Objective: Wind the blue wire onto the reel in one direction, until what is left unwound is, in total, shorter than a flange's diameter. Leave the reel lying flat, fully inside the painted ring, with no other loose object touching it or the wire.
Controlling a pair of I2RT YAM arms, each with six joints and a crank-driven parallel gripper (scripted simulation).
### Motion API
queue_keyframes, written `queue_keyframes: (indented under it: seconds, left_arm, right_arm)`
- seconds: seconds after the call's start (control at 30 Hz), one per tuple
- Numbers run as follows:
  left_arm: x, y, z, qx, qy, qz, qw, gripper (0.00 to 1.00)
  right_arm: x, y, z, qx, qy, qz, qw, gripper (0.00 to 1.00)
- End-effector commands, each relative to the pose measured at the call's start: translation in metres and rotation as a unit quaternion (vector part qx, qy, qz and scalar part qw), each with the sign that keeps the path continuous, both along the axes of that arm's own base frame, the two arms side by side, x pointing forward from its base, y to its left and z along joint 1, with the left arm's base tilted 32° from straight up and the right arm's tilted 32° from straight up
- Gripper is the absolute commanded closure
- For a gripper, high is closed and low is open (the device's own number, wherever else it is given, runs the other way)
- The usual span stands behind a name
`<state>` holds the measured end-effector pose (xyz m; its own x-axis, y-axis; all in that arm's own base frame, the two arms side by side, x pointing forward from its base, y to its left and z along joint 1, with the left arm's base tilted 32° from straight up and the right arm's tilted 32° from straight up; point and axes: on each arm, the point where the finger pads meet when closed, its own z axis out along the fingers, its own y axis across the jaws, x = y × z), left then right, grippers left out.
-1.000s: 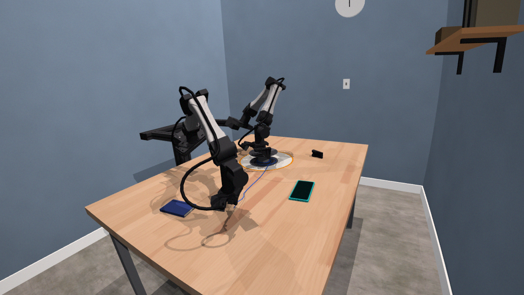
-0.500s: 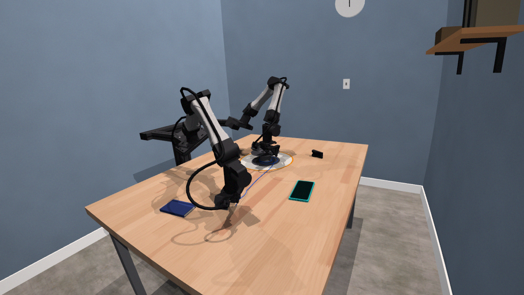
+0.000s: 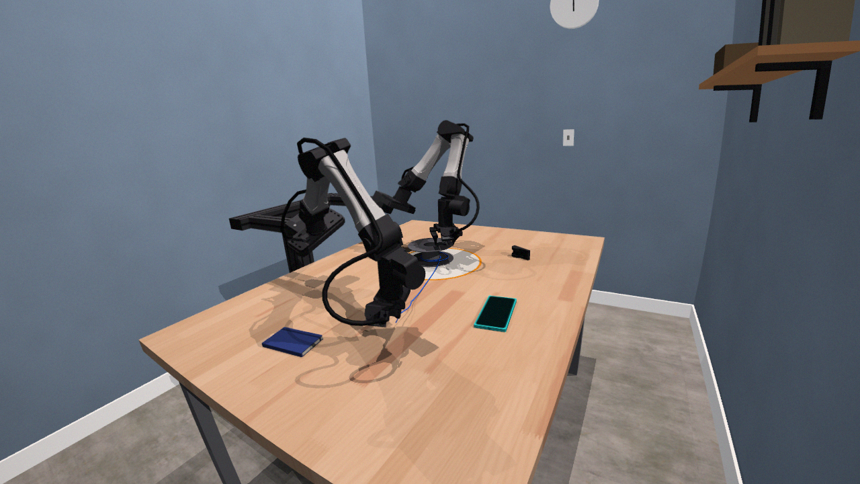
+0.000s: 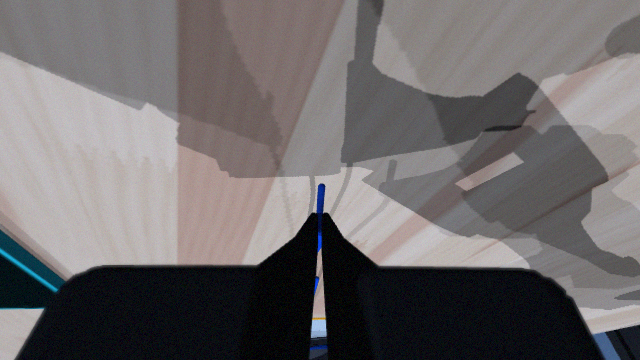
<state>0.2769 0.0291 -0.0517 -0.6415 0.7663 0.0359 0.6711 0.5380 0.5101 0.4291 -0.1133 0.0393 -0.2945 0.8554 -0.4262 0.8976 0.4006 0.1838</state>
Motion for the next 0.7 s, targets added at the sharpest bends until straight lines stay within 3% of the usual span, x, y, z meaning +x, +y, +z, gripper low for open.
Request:
queue_keyframes:
  seconds: [0.0,0.3,0.37,0.4,0.67]
  left_arm:
    - [-0.03,-0.004,-0.016,-0.065,-0.067,0.146,0.985,0.3]
    - [-0.059,-0.045,-0.047,-0.153,-0.134,0.34,0.918,0.3]
    - [-0.059,-0.045,-0.047,-0.153,-0.134,0.34,0.918,0.3]
    - [-0.059,-0.047,-0.048,-0.178,-0.155,0.391,0.889,0.3]
    - [-0.045,-0.061,-0.049,-0.253,-0.225,0.549,0.764,0.3]
  right_arm:
    - [0.006,0.012,0.013,-0.022,-0.035,0.006,0.999,1.0]
    - [0.007,0.015,0.011,-0.037,-0.02,0.044,0.998,1.0]
    - [0.007,0.015,0.011,-0.037,-0.02,0.044,0.998,1.0]
    - [0.008,0.013,0.011,-0.039,-0.019,0.048,0.998,1.0]
    - [0.01,0.004,0.013,-0.034,-0.023,0.036,0.998,1.0]
